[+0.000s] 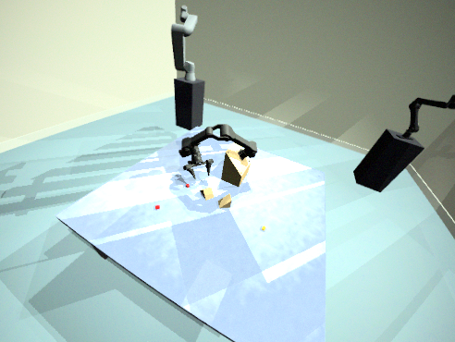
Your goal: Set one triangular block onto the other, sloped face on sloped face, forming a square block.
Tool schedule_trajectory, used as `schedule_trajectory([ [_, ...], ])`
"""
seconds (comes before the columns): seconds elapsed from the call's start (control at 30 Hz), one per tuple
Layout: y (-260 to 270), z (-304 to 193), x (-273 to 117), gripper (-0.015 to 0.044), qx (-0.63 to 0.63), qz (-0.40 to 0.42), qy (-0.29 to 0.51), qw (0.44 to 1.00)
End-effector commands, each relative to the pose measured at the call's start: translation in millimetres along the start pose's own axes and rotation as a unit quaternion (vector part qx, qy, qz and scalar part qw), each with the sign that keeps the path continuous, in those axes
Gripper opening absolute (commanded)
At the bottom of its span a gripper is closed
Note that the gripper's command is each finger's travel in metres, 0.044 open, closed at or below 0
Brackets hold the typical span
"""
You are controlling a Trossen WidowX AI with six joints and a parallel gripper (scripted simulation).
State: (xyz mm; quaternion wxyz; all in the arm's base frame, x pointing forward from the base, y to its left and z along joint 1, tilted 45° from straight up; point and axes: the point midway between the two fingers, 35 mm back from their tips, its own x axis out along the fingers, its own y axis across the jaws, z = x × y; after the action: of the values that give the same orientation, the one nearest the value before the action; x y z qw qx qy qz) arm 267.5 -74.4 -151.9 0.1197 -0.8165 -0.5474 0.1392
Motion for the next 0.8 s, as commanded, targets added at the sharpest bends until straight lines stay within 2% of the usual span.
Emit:
schedule_trajectory([
  [0.0, 0.9, 0.6, 5.5, 0.044, 0.006, 0.003, -0.001, 1.0],
  [0.27, 2.9, 7.1, 54.1, 0.044, 0.006, 0.007, -0.021, 1.0],
  [0.53, -2.7, 0.9, 95.9, 0.044, 0.006, 0.002, -0.001, 1.0],
  [0.77, -3.3, -2.3, 102.4, 0.044, 0.007, 0.0, 0.008, 1.0],
])
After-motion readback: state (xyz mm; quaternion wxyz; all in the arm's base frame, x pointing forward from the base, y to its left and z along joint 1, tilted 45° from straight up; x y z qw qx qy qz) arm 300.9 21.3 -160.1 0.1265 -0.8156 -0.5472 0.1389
